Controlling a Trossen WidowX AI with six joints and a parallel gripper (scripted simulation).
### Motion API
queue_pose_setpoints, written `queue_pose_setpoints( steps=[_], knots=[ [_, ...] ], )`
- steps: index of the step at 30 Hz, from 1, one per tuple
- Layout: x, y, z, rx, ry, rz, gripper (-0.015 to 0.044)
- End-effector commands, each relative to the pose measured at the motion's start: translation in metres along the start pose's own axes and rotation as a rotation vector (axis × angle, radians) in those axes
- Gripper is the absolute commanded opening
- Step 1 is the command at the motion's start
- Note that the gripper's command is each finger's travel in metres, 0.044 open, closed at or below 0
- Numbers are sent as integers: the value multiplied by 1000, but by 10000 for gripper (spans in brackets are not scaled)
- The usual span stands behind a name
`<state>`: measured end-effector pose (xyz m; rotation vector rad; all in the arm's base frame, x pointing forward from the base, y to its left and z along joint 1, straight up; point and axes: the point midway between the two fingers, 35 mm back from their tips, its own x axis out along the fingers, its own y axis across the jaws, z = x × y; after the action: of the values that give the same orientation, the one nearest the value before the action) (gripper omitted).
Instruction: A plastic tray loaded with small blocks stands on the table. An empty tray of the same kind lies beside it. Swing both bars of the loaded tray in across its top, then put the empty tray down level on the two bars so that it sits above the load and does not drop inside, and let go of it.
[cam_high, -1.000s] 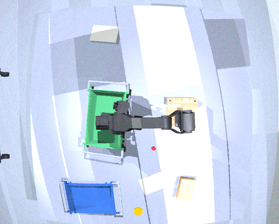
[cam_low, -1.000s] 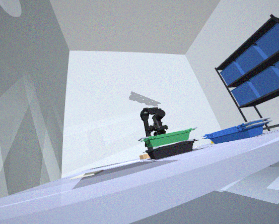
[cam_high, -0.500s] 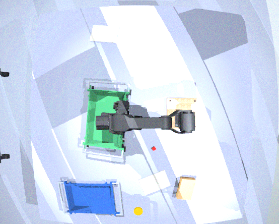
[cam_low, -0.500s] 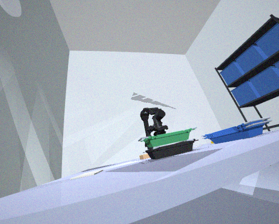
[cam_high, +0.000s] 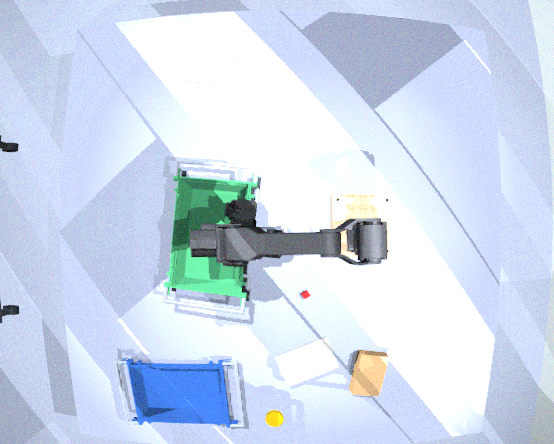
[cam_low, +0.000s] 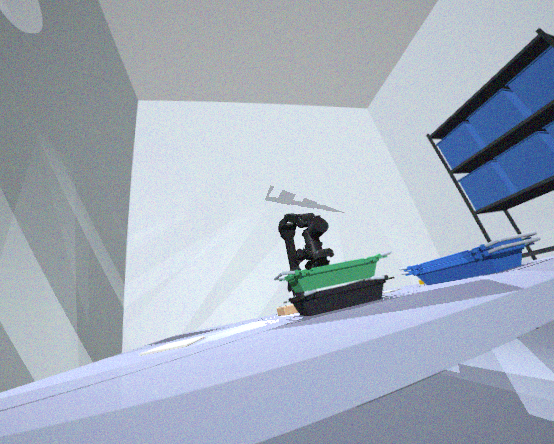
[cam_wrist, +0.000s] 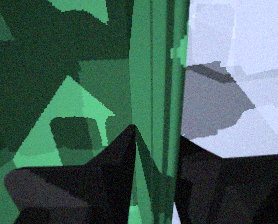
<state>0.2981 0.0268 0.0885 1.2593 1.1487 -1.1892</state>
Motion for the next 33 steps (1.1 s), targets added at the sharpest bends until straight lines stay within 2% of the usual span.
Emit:
queue_pose_setpoints(
  steps=[1,33],
  knots=[
    [6,-7,0,2,2,-36,0],
    [6,-7,0,2,2,-36,0]
  ],
)
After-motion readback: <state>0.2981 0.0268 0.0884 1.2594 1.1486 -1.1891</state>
